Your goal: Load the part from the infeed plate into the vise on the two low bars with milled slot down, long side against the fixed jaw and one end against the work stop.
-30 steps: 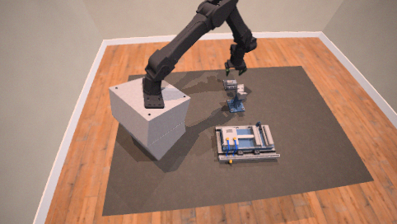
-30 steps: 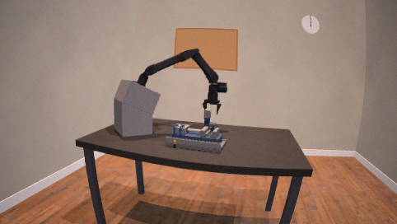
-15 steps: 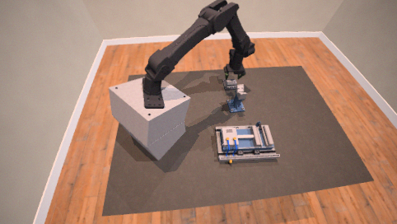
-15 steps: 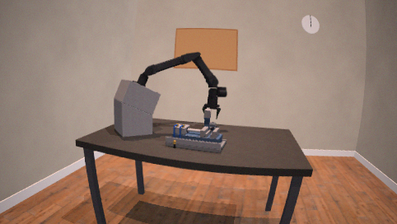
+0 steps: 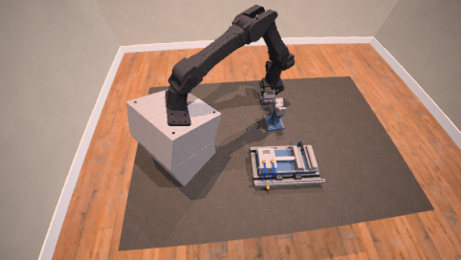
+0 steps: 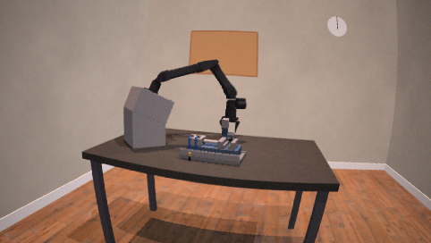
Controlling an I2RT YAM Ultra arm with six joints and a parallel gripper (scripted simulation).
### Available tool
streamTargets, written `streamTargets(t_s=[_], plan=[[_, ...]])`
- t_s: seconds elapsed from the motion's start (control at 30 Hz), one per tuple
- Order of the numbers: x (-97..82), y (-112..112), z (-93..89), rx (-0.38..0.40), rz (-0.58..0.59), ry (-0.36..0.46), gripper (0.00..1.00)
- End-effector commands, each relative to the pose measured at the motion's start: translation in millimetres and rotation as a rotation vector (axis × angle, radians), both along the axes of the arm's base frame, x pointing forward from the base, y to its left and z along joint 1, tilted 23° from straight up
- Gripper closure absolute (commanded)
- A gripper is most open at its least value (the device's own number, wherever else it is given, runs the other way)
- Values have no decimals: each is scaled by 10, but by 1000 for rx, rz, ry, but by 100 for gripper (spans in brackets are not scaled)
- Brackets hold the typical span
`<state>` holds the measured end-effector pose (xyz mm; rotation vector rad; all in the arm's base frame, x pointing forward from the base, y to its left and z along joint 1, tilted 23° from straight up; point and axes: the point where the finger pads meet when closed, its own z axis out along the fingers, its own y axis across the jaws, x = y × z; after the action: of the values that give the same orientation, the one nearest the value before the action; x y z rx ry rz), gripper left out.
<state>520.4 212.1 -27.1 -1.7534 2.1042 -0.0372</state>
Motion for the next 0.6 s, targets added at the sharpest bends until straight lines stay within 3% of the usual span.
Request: streamTargets(t_s=[0.0,0.57], plan=[[80,49,54,8,-1,-22,19],[146,96,-92,9,-1,-27,19]])
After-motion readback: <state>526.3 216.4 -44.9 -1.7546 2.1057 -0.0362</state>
